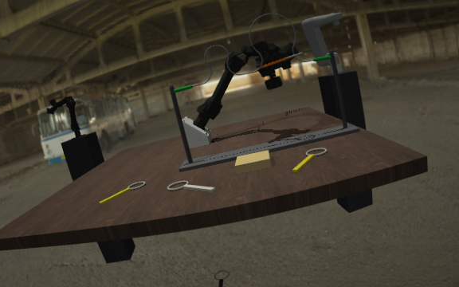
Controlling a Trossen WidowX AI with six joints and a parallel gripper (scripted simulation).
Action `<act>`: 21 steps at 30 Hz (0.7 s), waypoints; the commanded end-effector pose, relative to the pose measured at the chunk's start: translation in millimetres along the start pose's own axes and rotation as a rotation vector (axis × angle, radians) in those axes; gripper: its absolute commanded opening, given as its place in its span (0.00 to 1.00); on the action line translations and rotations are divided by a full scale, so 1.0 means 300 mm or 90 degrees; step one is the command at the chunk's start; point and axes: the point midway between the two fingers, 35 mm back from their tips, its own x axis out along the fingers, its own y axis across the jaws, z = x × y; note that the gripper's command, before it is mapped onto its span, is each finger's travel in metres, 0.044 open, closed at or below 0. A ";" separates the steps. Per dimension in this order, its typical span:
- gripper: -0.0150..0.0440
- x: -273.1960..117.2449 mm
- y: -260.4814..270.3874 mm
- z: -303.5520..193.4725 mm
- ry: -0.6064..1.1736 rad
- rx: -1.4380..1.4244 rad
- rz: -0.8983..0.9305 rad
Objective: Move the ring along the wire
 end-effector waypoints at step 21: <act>0.00 -0.013 -0.094 0.007 -0.003 -0.075 -0.047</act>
